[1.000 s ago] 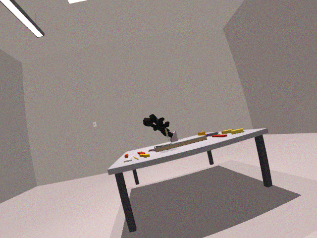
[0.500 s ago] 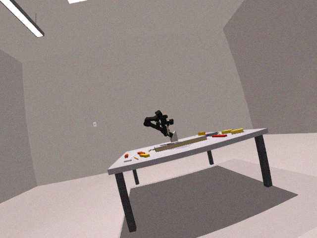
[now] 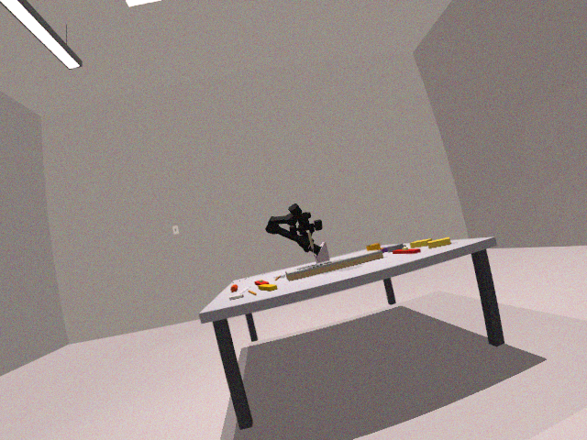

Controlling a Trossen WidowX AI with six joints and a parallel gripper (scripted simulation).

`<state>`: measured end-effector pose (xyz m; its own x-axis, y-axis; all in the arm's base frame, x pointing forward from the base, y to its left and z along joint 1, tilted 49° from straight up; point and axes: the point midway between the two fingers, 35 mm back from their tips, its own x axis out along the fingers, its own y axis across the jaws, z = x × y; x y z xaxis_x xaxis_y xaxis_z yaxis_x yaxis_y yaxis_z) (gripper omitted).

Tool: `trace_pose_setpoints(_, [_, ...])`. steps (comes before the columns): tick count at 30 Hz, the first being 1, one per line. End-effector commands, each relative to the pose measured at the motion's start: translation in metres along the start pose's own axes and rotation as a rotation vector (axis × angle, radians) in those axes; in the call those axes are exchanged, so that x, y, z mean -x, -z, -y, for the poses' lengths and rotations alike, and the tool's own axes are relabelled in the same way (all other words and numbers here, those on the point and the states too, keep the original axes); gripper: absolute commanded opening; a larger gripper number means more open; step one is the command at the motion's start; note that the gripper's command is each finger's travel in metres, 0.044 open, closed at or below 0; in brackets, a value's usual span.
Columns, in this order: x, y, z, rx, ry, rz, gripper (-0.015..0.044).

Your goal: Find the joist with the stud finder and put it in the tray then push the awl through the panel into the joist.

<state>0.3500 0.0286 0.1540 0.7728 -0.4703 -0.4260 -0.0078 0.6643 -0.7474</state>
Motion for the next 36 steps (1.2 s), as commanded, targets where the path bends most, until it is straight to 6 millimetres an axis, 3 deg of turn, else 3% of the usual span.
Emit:
trace_pose_setpoints(1, [-0.002, 0.004, -0.001, 0.002, 0.000, -0.001, 0.0000])
trace_pose_setpoints(36, [-0.020, 0.025, -0.001, 0.002, 0.000, -0.001, 0.0000])
